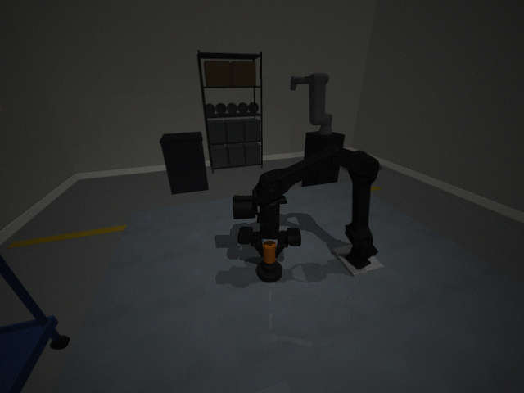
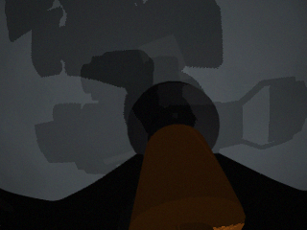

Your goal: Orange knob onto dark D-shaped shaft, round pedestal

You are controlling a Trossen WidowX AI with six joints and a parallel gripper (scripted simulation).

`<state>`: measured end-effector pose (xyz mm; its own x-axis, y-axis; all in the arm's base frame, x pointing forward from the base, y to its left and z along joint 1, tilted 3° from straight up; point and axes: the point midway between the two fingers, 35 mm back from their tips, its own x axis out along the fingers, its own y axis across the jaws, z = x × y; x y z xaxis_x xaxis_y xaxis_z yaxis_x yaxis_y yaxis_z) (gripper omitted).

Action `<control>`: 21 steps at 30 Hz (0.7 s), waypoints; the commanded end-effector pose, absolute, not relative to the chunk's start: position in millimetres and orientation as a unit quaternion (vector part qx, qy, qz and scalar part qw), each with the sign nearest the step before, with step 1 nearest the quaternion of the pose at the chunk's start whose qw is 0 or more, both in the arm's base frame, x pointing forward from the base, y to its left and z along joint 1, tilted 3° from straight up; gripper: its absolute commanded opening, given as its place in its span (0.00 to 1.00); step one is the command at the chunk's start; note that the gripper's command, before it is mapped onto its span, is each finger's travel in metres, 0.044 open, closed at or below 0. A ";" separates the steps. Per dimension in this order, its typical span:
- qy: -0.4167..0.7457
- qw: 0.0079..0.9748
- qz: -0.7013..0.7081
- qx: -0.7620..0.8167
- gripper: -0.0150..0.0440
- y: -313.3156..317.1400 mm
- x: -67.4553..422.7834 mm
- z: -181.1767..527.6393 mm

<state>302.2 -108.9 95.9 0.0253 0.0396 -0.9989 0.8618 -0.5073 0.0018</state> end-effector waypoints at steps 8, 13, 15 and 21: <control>0.356 0.341 -0.601 0.630 0.25 -108.4 301.1 94.3; 0.356 0.341 -0.601 0.630 0.25 -108.4 301.2 93.7; 0.356 0.341 -0.601 0.630 0.25 -108.5 301.3 93.7; 0.355 0.341 -0.601 0.630 0.25 -108.6 301.7 93.3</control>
<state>301.1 -108.3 94.0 0.0246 0.0398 -0.9989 0.8602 -0.5099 0.0008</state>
